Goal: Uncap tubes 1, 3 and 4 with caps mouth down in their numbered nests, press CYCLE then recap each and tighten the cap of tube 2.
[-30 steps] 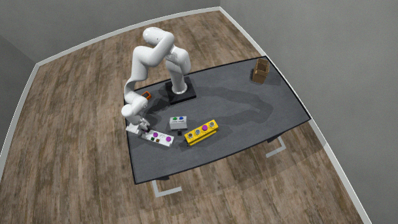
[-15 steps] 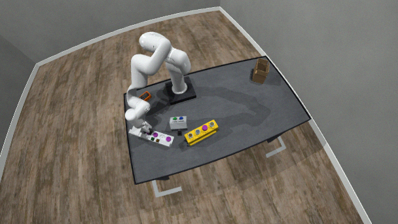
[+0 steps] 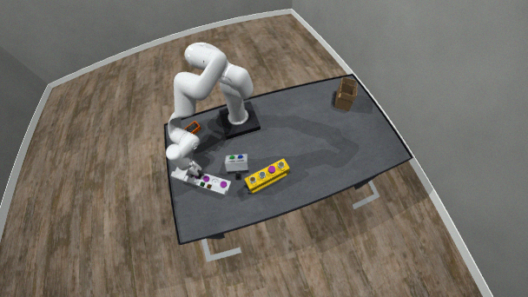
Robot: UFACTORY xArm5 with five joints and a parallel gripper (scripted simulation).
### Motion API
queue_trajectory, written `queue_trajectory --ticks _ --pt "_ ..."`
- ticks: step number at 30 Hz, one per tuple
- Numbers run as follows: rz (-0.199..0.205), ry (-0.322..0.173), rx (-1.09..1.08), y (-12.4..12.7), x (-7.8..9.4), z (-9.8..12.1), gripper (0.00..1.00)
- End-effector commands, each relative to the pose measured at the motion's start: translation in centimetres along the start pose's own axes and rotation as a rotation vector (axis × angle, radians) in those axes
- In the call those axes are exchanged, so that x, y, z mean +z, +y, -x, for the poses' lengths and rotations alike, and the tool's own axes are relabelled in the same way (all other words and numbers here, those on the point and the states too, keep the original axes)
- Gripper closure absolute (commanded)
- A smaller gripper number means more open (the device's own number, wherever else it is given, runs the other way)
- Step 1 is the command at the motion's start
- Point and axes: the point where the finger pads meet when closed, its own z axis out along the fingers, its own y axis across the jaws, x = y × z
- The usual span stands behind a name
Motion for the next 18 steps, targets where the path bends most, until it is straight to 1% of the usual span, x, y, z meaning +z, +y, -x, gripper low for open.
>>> queue_trajectory --ticks 1,18 --pt "0.009 0.001 0.000 0.02 -0.10 -0.08 1.00" --pt "0.008 0.001 0.000 0.01 0.45 -0.04 1.00"
